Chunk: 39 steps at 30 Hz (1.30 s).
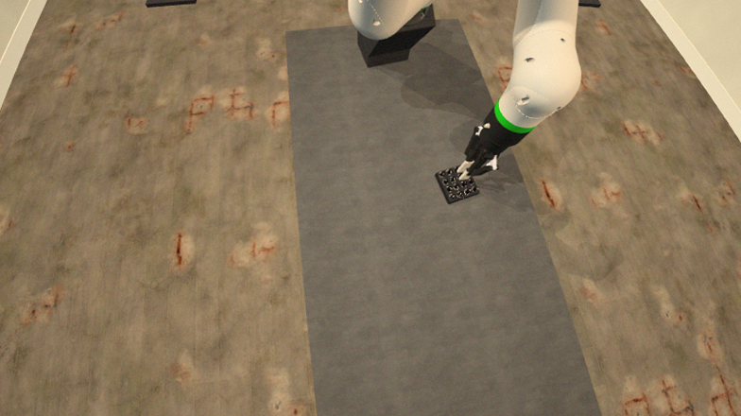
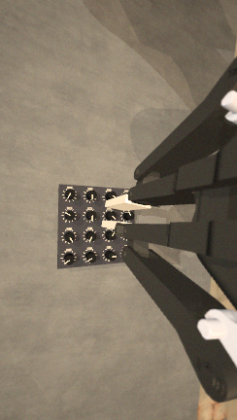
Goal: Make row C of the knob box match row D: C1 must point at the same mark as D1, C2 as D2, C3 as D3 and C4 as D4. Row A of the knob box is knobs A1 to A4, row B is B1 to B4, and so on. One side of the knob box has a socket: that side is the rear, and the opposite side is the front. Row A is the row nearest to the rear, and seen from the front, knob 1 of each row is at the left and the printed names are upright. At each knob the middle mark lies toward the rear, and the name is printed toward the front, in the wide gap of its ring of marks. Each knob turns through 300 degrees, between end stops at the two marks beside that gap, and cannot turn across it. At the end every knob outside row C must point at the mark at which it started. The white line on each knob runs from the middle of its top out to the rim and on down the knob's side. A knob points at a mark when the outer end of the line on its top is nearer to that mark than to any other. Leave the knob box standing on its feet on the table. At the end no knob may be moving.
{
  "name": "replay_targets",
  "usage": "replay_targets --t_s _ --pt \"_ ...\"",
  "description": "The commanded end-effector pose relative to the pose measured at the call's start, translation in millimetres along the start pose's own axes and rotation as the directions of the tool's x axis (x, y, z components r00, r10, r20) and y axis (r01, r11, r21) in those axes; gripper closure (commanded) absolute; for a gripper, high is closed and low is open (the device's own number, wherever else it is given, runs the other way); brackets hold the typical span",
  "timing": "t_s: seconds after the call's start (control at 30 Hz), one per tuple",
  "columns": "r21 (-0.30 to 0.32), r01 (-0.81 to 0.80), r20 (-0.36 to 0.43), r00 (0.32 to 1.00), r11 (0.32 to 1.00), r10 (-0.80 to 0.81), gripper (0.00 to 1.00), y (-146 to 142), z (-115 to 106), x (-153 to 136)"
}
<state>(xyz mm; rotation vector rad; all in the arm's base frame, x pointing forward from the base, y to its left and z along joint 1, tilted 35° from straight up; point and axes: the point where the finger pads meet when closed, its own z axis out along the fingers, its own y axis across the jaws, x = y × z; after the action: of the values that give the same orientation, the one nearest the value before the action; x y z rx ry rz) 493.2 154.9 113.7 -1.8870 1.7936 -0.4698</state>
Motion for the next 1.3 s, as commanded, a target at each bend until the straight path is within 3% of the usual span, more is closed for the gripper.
replay_targets --t_s 0.0,1.27 --pt "0.000 0.000 0.000 1.000 1.000 0.000 0.88 -0.1 -0.1 -0.1" --pt "0.000 0.000 0.000 1.000 1.000 0.000 0.88 -0.2 11.0 -0.1"
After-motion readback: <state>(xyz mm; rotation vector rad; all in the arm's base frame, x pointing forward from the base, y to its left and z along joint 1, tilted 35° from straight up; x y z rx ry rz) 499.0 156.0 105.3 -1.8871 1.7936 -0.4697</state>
